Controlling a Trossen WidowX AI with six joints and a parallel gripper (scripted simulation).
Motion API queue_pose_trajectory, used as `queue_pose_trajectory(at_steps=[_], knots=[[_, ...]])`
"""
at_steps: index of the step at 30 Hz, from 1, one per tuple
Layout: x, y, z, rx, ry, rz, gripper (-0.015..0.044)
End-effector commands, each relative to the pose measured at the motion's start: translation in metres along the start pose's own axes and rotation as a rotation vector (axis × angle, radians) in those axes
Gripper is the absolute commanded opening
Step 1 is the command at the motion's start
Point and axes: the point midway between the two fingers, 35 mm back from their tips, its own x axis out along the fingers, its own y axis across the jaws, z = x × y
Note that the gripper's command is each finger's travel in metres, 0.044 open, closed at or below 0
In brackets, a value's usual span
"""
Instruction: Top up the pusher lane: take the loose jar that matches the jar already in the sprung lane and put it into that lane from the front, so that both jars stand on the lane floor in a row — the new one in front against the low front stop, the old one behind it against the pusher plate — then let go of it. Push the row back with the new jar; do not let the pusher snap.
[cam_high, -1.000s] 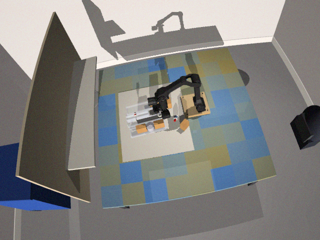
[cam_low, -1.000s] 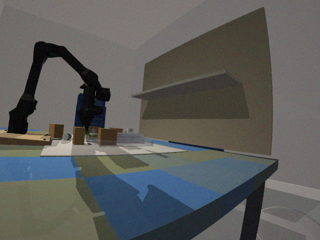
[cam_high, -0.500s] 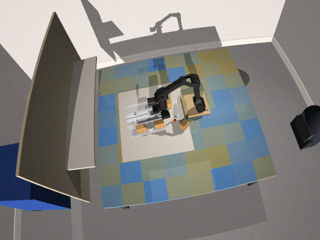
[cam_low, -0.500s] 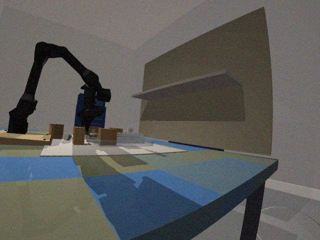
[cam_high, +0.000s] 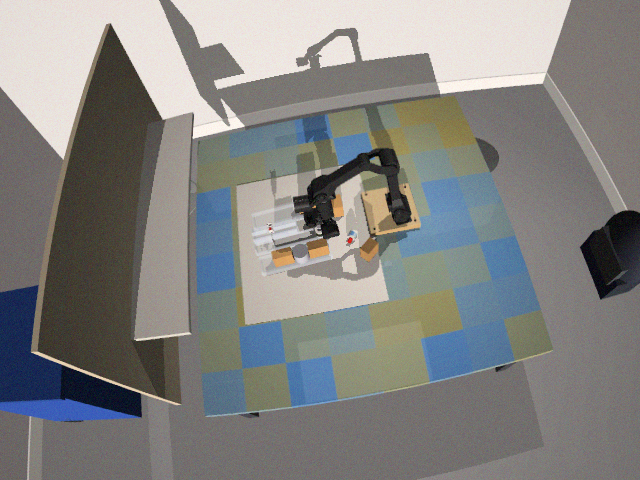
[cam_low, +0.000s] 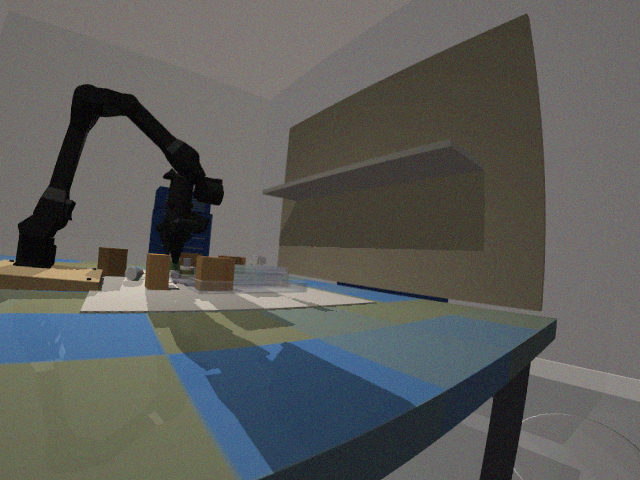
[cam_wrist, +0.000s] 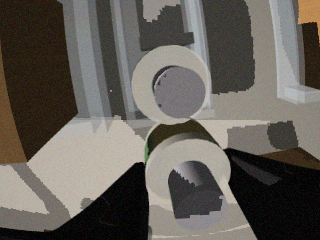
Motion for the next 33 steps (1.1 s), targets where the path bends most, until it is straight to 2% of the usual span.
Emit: queue_pose_trajectory(at_steps=[1, 33], knots=[[-0.001, 0.001, 0.005, -0.005, -0.011, 0.003, 0.0], [-0.002, 0.001, 0.017, -0.005, -0.013, 0.003, 0.0]])
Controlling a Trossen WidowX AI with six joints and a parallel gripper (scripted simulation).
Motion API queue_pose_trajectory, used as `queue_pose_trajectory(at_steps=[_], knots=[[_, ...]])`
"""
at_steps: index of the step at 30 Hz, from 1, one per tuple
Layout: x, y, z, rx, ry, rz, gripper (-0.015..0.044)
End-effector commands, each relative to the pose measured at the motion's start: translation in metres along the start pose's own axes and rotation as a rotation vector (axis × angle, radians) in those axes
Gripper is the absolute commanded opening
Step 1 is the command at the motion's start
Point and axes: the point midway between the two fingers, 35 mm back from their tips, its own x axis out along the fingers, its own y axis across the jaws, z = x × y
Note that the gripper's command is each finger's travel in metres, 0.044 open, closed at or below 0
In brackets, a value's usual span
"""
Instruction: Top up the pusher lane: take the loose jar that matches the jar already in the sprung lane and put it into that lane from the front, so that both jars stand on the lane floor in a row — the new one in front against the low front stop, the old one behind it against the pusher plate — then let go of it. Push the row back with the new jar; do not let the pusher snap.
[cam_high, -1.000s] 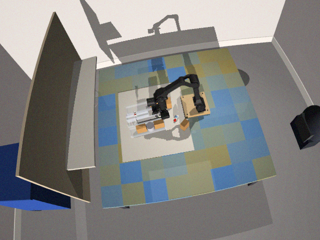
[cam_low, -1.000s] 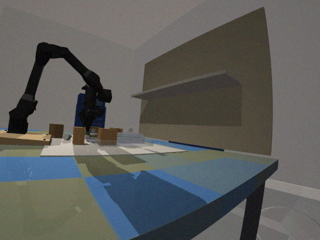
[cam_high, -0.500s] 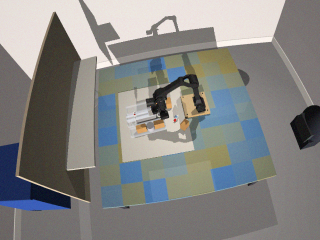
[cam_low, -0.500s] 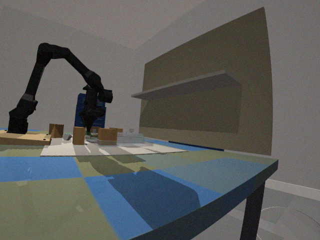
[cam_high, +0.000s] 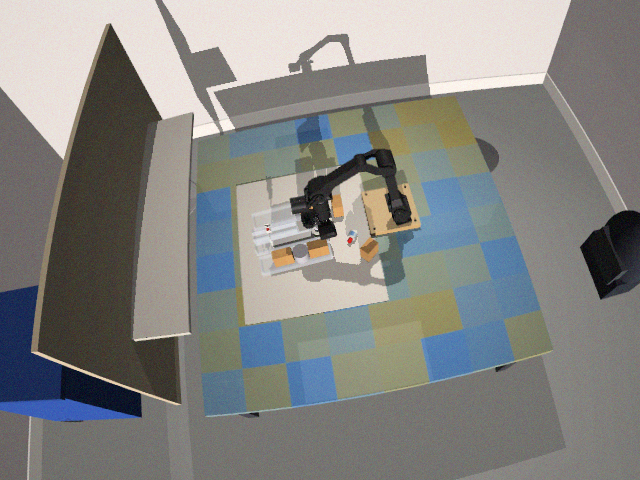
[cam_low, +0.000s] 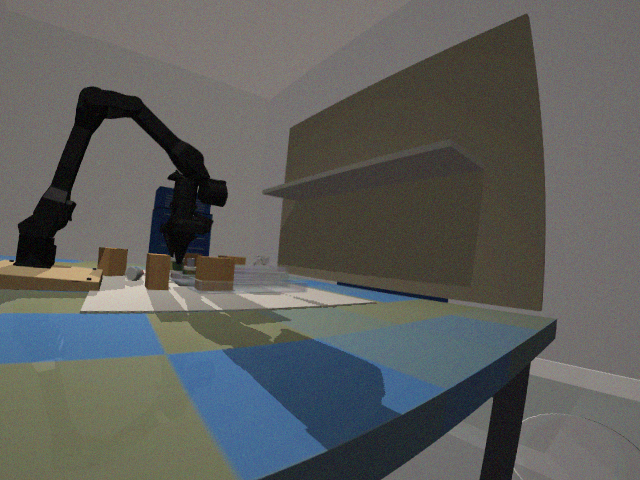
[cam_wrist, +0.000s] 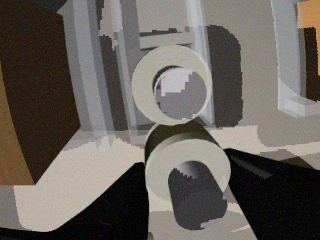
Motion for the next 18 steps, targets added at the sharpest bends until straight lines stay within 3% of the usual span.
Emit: queue_pose_trajectory(at_steps=[1, 18], knots=[[-0.0023, 0.0006, 0.0073, -0.002, -0.019, 0.002, 0.0], [-0.0029, 0.0006, 0.0135, -0.002, -0.02, 0.002, 0.0]])
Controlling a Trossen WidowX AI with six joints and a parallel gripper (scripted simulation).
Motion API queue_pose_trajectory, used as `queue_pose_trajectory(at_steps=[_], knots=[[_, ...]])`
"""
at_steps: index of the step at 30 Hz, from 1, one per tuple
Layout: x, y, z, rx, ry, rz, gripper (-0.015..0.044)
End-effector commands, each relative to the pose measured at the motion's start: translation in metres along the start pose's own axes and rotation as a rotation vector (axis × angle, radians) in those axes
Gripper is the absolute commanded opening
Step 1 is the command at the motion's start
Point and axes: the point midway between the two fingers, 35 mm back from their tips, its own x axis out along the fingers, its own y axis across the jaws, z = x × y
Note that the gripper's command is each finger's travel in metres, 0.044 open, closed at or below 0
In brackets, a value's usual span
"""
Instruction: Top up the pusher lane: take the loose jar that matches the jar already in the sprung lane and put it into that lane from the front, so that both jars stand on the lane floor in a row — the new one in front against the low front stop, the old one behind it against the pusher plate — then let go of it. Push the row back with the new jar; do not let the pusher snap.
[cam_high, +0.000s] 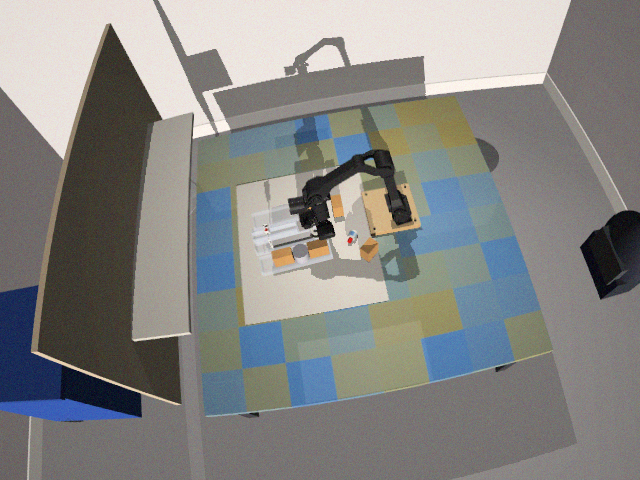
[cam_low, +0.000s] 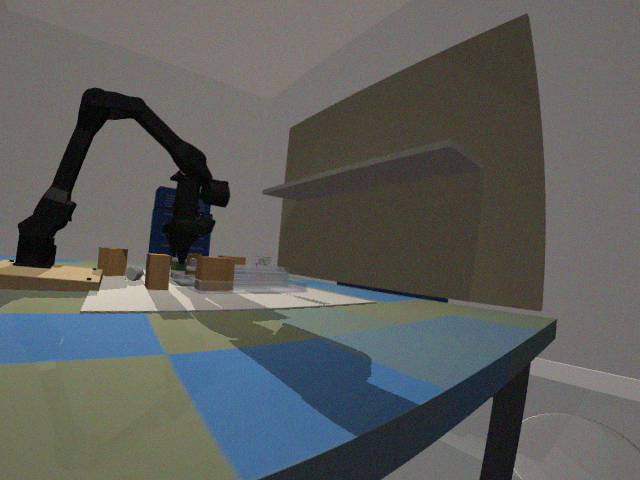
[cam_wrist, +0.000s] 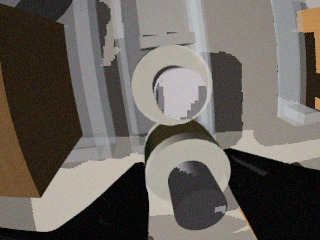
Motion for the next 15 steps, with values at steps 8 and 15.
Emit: queue_pose_trajectory(at_steps=[8, 15], knots=[[-0.003, 0.0006, 0.0102, -0.001, -0.021, 0.002, 0.0], [-0.0035, 0.0006, 0.0127, -0.001, -0.021, 0.002, 0.0]])
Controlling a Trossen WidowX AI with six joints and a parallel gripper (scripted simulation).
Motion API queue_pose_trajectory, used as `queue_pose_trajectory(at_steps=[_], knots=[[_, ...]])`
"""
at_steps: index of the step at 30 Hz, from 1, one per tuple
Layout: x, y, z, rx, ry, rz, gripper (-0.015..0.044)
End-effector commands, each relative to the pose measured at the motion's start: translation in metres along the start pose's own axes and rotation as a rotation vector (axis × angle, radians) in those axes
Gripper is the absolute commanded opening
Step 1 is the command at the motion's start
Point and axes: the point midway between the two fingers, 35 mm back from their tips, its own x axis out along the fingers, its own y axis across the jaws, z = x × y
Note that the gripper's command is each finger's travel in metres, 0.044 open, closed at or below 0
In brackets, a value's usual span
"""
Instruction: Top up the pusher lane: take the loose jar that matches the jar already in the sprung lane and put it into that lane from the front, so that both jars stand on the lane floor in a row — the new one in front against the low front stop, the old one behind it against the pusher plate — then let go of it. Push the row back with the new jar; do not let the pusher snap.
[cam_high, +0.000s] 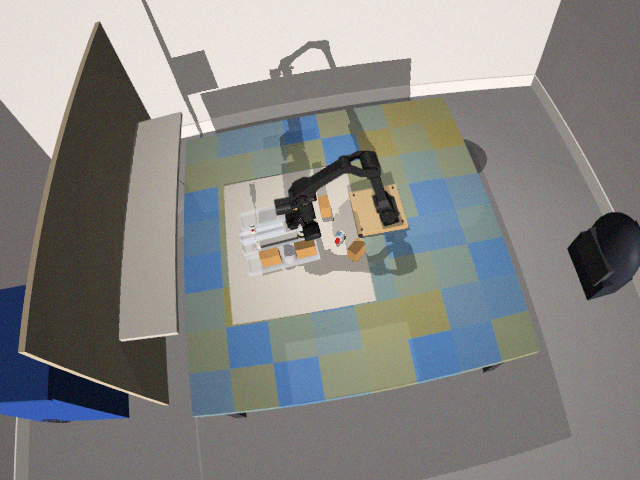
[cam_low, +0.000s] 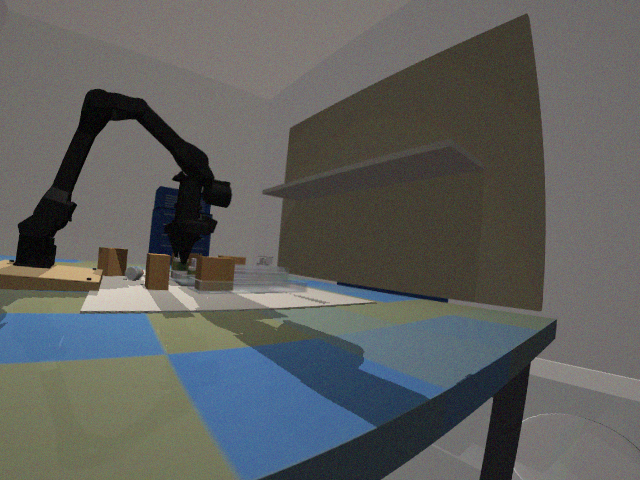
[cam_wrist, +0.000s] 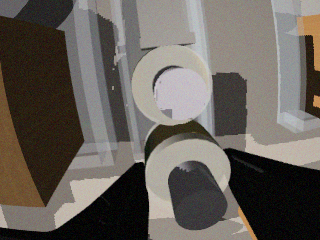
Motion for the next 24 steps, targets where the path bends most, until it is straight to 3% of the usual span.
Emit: queue_pose_trajectory(at_steps=[1, 24], knots=[[-0.0032, 0.0006, 0.0079, 0.0, -0.022, 0.002, 0.0], [-0.0053, 0.0007, 0.0161, 0.0, -0.023, 0.002, 0.0]])
